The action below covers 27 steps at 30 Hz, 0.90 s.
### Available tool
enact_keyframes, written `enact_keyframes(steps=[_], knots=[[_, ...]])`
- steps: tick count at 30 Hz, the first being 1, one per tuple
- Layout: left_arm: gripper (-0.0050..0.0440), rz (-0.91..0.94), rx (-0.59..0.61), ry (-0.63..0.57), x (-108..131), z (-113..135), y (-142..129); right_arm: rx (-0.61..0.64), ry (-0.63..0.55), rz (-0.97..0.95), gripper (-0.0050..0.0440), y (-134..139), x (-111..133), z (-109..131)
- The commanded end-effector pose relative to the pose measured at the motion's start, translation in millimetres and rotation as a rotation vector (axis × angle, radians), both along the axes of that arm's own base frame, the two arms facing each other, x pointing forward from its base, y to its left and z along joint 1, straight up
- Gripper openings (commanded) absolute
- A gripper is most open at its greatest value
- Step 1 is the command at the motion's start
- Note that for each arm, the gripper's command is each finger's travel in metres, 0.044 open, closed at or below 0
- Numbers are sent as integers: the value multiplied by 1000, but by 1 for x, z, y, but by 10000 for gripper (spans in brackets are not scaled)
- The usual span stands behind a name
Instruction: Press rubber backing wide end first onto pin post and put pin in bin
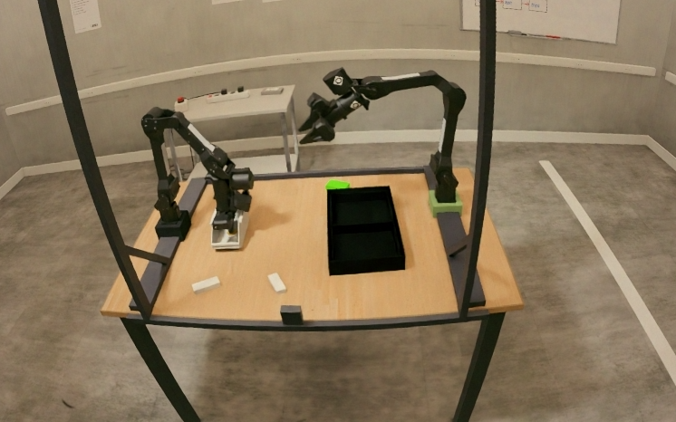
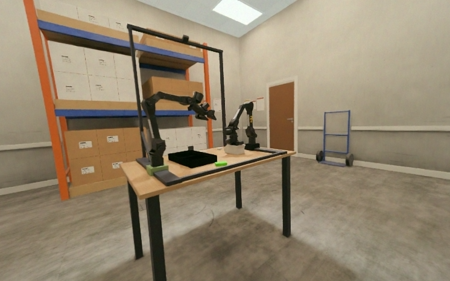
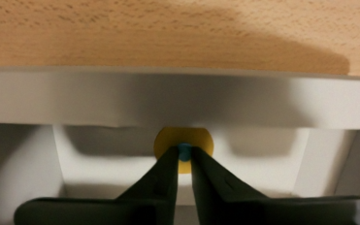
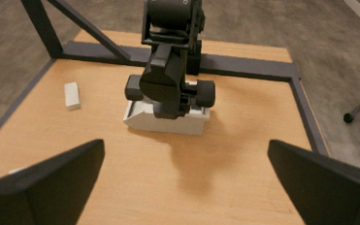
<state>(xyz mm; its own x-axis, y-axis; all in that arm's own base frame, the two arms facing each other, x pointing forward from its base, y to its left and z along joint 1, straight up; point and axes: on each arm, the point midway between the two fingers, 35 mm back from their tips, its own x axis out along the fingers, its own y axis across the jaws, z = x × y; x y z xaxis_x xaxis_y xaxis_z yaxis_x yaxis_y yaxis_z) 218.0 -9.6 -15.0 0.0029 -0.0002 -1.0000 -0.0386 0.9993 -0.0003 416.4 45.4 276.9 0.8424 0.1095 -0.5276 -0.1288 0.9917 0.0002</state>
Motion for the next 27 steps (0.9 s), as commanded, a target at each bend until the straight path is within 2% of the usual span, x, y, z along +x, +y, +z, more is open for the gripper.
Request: enact_keyframes(steps=[1,5,6,8,10,11,16,22,27], knots=[[-50,0,2,-2,1,-1,0,2,-19,0,440,0,-1,7],[-50,0,0,-15,4,2,0,2,-19,0,440,0,-1,7],[24,0,0,-15,4,2,0,2,-19,0,440,0,-1,7],[72,0,0,-15,4,2,0,2,-19,0,440,0,-1,7],[72,0,0,-15,4,2,0,2,-19,0,440,0,-1,7],[90,0,0,-15,4,2,0,2,-19,0,440,0,-1,7],[90,0,0,-15,4,2,0,2,-19,0,440,0,-1,7],[90,0,0,-33,8,21,-1,2,-19,0,440,0,-1,7],[90,0,0,-33,8,26,-1,2,-19,0,440,0,-1,7]])
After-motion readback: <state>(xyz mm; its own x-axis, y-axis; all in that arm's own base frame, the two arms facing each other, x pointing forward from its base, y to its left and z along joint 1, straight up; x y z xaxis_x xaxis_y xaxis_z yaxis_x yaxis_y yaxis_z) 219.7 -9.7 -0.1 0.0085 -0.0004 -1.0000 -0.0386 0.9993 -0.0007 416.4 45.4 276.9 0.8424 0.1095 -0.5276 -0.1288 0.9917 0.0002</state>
